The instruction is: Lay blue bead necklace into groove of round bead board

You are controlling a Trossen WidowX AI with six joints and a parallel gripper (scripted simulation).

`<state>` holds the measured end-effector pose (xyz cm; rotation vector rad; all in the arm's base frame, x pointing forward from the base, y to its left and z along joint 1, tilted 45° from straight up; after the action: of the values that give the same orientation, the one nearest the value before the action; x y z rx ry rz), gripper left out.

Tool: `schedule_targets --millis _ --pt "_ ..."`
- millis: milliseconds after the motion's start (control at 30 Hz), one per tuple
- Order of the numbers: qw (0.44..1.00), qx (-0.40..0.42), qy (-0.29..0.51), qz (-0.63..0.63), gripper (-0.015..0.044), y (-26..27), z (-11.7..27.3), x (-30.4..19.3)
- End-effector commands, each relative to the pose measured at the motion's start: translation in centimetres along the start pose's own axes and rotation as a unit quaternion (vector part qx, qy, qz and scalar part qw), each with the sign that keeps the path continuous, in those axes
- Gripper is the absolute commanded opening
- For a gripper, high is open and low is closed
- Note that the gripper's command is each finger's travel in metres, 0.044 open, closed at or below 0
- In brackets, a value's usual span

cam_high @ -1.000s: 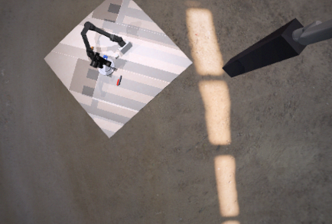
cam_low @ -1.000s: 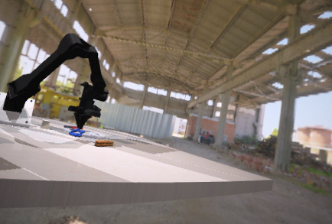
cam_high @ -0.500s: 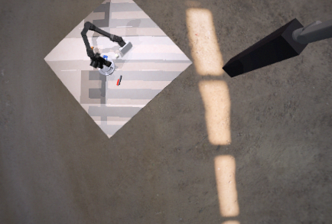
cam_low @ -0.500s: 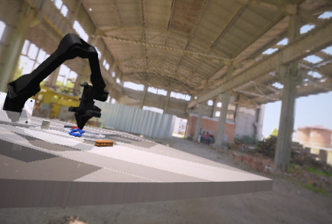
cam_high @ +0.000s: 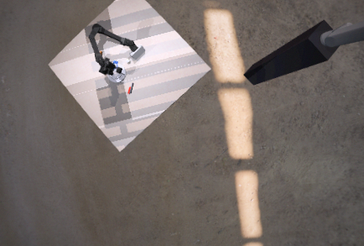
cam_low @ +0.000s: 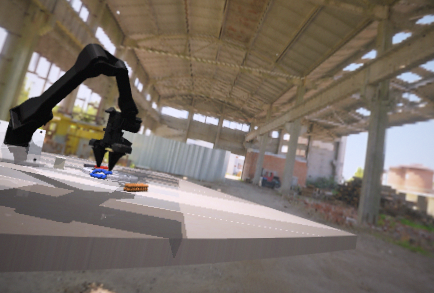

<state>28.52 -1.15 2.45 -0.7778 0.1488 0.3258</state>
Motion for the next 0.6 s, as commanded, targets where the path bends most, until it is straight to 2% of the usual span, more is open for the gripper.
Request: schedule_targets --millis 0,567 --pt "1.0 0.001 0.001 -0.001 0.044 0.03 0.96 0.0" --pt "1.0 0.002 0.003 0.0 0.044 0.02 1.78 -0.12"
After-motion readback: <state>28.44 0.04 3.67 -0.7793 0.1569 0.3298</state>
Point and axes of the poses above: the point midway between the two fingers, 35 mm back from their tips, its own z axis back along the fingers, its own y axis across the jaws, x = y × z, the point moved 3 cm from there along z, back along the fingers, and after that the axes turned 3 degrees about z, right-handed, at the moved point
